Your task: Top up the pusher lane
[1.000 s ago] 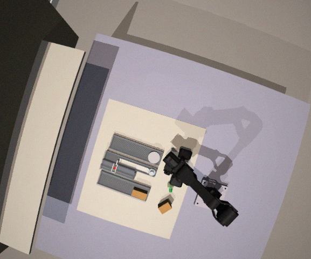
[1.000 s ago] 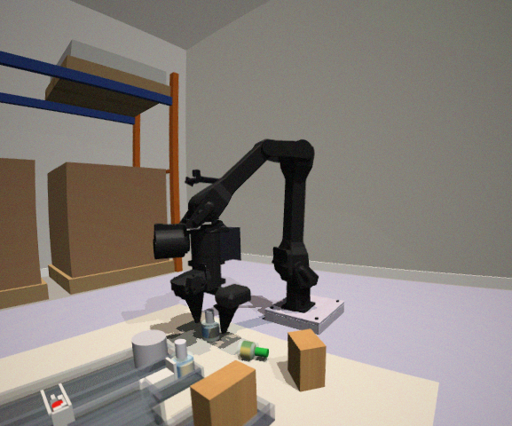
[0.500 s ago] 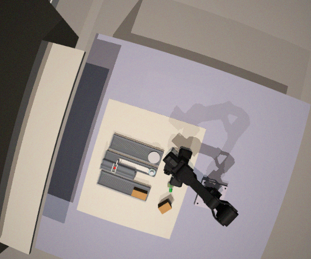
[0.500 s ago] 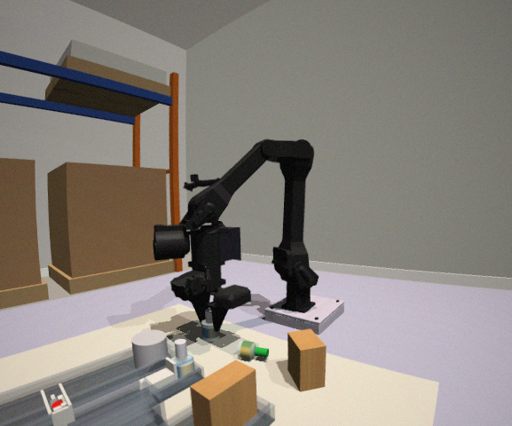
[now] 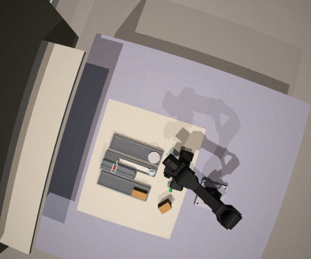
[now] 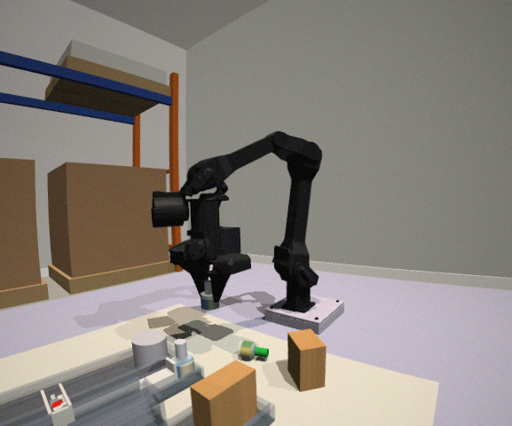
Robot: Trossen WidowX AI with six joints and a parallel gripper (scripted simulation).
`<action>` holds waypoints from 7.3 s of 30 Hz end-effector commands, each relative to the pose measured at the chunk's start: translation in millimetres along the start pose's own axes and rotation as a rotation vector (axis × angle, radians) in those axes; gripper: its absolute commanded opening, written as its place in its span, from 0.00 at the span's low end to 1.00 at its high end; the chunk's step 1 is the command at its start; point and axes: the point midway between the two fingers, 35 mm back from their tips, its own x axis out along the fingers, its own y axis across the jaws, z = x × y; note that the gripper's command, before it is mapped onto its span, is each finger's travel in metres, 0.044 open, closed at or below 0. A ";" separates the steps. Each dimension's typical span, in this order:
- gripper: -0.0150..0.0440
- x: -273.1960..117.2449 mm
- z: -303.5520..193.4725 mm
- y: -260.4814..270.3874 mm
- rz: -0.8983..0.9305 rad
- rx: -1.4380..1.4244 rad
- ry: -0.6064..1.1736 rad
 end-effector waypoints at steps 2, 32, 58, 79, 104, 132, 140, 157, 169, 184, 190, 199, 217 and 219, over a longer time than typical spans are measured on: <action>0.25 -30.1 -5.2 4.0 -0.005 0.003 -0.005; 0.25 13.4 83.7 71.8 0.003 0.038 -0.013; 0.25 37.1 88.1 71.7 0.003 0.038 -0.014; 0.25 37.0 96.3 71.4 0.003 0.038 -0.014; 0.25 37.3 106.1 71.0 0.003 0.038 -0.015; 0.25 37.9 117.0 70.6 0.003 0.038 -0.016; 0.25 38.2 120.2 70.5 0.003 0.038 -0.017; 0.25 38.9 126.8 70.2 0.003 0.038 -0.017; 0.25 39.0 131.5 70.1 0.003 0.038 -0.018; 0.25 37.8 136.7 69.9 0.003 0.038 -0.018; 0.25 37.8 136.7 69.9 0.003 0.038 -0.018; 0.25 37.6 136.7 69.9 0.003 0.038 -0.018; 0.25 42.0 136.9 69.9 0.003 0.038 -0.018; 0.25 42.7 136.9 69.9 0.003 0.038 -0.018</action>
